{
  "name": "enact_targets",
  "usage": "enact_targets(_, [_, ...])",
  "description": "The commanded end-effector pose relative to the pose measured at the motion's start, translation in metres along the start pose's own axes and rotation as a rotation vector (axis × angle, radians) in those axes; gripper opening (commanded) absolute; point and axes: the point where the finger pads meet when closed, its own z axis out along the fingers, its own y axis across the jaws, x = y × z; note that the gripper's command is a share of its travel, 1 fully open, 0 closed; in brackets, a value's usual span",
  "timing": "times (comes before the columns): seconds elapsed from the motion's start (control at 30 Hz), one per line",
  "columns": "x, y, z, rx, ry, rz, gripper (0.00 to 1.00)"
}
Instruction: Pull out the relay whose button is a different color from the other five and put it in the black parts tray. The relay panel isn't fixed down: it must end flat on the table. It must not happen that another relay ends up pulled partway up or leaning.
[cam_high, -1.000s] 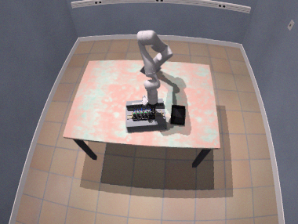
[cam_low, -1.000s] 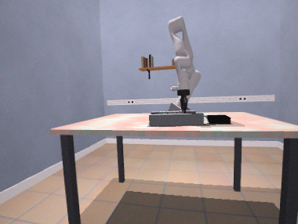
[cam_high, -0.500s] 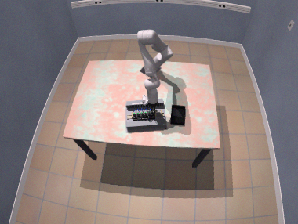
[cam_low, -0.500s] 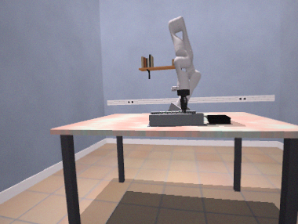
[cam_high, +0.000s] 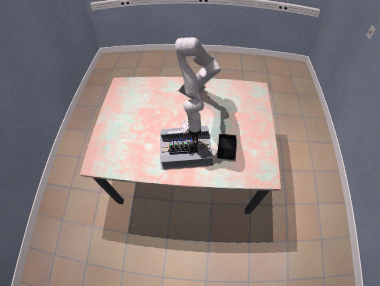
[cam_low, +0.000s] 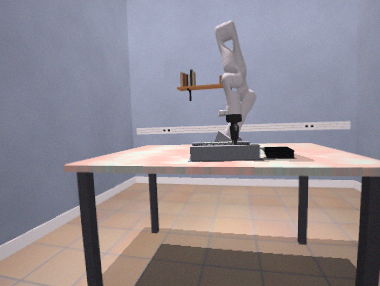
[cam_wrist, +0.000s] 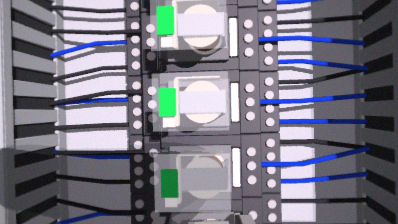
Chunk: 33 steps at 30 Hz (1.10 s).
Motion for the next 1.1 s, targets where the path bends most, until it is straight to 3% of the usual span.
enact_targets(0.0, [0.0003,-0.0004,-0.0004,0.006,0.001,0.0,0.0])
enact_targets(1.07, [0.0003,-0.0018,-0.0006,-0.044,0.001,0.0,0.0])
